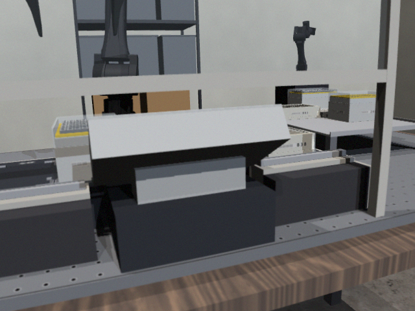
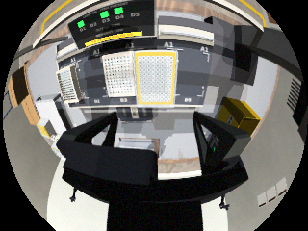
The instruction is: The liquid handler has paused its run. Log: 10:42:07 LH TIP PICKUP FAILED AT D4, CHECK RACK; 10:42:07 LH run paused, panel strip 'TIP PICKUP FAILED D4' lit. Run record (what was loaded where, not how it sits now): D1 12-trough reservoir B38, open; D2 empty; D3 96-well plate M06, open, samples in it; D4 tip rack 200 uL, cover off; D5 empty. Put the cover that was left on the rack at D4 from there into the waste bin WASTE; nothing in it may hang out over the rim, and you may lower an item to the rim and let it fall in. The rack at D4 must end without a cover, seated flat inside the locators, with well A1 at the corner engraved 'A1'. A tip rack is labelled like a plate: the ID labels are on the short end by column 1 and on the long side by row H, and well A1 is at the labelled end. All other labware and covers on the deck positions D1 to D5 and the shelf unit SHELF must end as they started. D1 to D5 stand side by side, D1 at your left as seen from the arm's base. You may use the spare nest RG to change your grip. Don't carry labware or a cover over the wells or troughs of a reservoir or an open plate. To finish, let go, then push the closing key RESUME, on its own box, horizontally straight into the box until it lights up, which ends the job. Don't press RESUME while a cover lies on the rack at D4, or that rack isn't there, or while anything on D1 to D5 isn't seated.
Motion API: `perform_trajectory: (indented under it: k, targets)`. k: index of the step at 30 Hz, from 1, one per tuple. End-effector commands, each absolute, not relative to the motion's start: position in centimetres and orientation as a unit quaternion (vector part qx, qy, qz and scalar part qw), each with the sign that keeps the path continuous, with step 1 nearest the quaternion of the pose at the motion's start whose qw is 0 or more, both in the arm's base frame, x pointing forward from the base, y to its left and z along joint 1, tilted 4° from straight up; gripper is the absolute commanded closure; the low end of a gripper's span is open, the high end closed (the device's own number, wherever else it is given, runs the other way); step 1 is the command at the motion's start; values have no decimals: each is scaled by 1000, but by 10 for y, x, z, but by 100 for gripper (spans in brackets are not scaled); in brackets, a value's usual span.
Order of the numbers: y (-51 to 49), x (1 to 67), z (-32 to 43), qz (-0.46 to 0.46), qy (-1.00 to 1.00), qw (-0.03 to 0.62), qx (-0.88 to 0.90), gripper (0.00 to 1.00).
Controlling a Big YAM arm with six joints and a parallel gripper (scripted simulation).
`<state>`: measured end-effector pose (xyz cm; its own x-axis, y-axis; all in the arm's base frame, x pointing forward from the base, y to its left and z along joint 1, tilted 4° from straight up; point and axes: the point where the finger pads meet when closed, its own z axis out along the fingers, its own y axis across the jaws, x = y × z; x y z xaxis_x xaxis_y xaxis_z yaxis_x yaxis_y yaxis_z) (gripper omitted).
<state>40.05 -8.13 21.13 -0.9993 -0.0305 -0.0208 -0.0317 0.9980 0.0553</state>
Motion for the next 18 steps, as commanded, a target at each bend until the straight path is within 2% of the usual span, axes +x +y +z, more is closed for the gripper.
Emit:
perform_trajectory:
  k: [1, 18]
  targets:
    - [-77, 410, 216, 23, 999, 28, -19, 0]
    - [-76, 412, 190, 24, 999, 27, -19, 0]
